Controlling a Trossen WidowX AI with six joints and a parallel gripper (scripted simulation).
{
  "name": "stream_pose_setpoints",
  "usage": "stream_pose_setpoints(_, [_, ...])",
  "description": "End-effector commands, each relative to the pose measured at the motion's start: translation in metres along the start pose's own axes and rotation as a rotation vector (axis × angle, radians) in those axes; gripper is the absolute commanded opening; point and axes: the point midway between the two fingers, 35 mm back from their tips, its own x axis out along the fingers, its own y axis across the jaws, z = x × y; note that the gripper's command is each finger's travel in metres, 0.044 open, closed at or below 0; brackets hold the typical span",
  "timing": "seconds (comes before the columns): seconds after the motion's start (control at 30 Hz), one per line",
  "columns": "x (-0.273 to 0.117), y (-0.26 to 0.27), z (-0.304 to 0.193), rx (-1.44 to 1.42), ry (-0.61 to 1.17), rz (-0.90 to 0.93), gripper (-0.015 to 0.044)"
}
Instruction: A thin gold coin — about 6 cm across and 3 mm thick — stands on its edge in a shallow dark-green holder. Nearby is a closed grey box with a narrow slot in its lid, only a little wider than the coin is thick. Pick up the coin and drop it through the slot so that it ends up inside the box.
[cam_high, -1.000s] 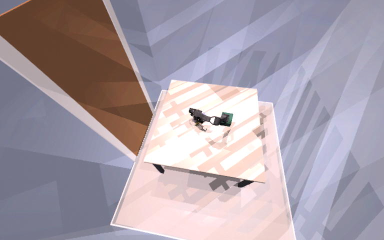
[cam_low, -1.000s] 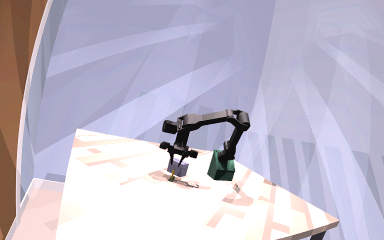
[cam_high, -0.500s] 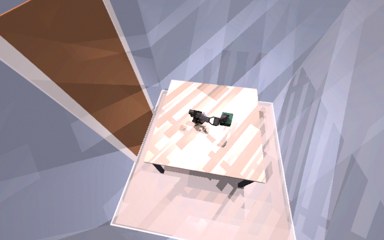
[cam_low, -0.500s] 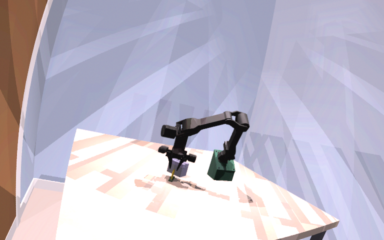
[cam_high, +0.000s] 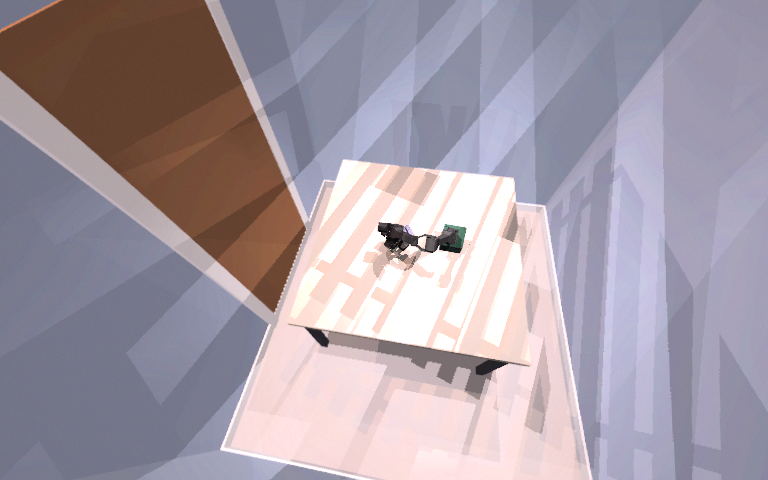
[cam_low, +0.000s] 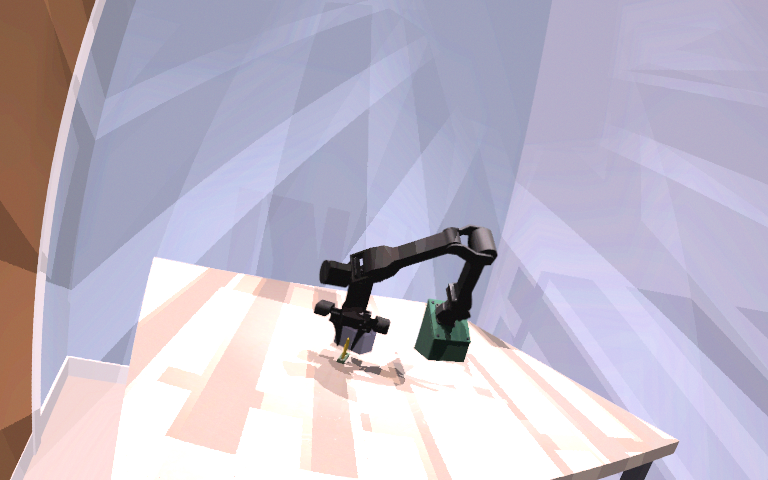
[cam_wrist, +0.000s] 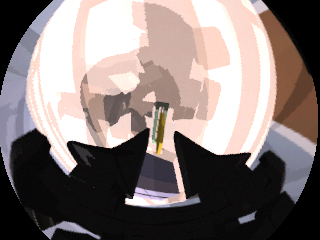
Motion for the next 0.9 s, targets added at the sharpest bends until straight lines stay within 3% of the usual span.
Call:
stream_pose_setpoints(0.0, [0.007, 0.002, -0.002, 0.011, 0.0, 0.007, 0.0161])
stream_pose_setpoints(0.33, [0.02, 0.003, -0.002, 0.012, -0.002, 0.008, 0.0161])
stream_pose_setpoints(0.53, [0.02, 0.003, -0.002, 0.012, -0.002, 0.008, 0.0003])
stream_pose_setpoints(0.87, [0.02, 0.003, -0.002, 0.013, -0.002, 0.008, 0.0])
